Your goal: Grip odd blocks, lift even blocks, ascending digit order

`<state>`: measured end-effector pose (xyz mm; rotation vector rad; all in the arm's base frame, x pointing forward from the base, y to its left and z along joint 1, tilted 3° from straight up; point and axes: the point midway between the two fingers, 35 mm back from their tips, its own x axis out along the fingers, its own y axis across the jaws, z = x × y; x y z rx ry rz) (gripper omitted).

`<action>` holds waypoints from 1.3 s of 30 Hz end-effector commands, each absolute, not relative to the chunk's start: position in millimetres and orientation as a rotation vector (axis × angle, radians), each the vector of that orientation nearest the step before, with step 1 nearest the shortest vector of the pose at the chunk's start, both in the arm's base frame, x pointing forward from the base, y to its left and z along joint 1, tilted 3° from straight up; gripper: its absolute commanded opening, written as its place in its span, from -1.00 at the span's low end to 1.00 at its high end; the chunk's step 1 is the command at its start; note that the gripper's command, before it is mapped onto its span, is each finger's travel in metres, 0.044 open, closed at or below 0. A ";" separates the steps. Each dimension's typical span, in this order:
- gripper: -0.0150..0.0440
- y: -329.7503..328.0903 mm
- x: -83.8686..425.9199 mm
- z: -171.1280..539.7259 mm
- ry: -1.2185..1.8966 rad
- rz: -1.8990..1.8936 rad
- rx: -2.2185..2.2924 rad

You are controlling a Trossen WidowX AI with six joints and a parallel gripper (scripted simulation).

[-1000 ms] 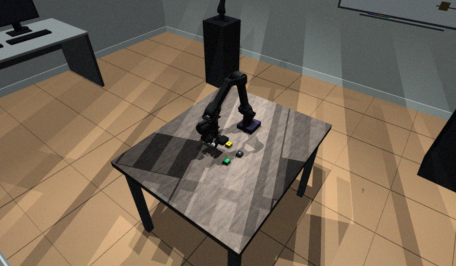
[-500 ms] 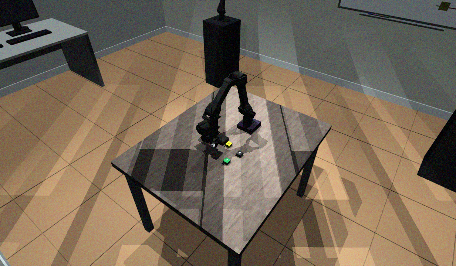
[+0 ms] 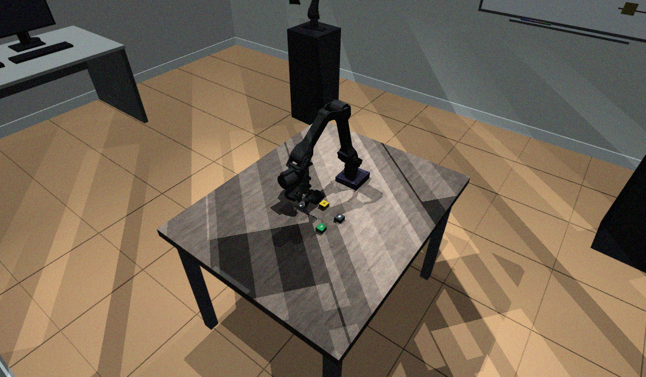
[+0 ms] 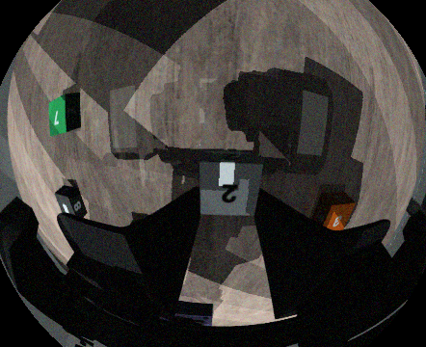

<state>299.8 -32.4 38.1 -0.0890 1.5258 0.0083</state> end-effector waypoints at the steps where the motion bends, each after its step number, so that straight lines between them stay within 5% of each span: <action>1: -0.08 -31.8 301.5 44.7 1.516 0.012 -0.089; 33: -0.08 -32.5 302.2 29.6 1.517 0.012 -0.089; 39: 0.45 -32.5 302.2 29.6 1.517 0.012 -0.089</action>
